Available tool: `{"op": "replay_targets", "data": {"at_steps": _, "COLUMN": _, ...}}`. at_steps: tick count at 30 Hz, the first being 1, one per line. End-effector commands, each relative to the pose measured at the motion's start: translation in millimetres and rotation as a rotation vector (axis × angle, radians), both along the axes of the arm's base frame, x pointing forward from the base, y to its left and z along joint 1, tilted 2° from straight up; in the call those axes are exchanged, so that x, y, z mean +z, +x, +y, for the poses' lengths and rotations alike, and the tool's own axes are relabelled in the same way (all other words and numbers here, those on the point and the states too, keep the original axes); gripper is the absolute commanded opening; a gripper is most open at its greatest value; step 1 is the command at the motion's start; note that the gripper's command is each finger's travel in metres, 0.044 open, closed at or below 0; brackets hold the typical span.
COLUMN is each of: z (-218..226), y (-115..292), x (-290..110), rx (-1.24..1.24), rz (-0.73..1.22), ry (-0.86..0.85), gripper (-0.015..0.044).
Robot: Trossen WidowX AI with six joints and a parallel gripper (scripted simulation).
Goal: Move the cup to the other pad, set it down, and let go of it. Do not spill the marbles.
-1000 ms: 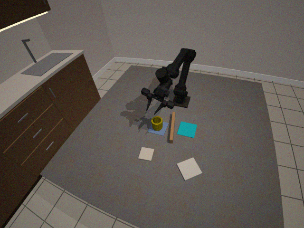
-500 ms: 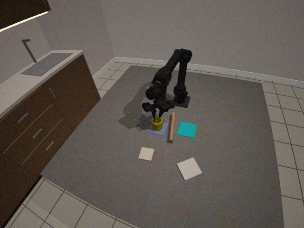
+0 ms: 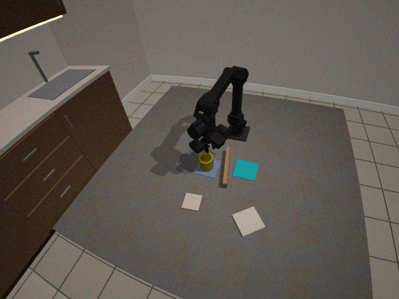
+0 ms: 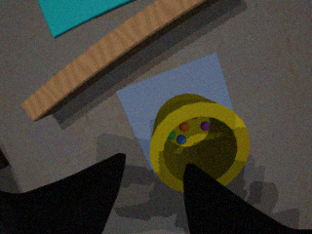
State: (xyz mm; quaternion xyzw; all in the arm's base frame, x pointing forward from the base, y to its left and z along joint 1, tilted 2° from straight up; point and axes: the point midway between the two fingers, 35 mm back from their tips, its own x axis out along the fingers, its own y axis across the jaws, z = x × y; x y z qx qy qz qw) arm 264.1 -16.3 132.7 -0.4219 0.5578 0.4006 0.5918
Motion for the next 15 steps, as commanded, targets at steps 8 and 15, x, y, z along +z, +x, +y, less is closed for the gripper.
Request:
{"op": "replay_targets", "data": {"at_steps": 8, "z": 0.6, "y": 3.0, "x": -11.5, "rx": 0.011, "rz": 0.002, "ry": 0.005, "gripper": 0.0167}}
{"op": "replay_targets", "data": {"at_steps": 15, "z": 0.7, "y": 4.3, "x": -23.0, "rx": 0.011, "rz": 0.002, "ry": 0.005, "gripper": 0.0167}}
